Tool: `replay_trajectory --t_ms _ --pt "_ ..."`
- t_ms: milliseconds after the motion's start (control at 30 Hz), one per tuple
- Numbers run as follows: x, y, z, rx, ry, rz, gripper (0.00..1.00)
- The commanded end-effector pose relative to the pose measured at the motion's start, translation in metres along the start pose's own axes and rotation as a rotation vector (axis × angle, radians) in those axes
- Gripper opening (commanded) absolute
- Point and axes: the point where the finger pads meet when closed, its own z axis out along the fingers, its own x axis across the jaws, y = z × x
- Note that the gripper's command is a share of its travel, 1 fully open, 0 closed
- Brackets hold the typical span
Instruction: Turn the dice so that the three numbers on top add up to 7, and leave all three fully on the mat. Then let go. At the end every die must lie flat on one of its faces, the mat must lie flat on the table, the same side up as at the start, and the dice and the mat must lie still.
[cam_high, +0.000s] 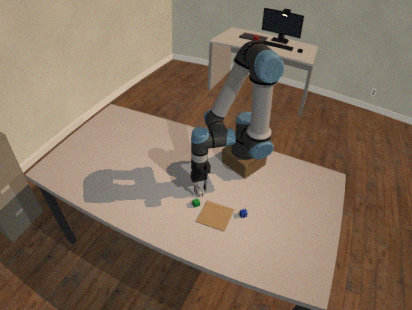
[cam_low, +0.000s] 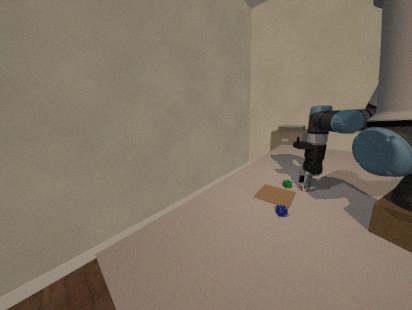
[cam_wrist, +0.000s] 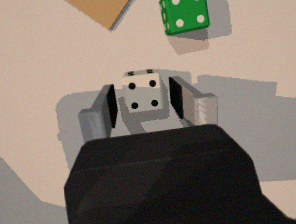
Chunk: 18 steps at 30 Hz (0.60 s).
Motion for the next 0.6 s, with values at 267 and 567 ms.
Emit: replay_trajectory --t_ms 267,567 --pt "0.0 0.0 0.021 0.0 0.001 0.0 0.87" --pt "0.0 0.0 0.026 0.0 0.001 0.0 0.87"
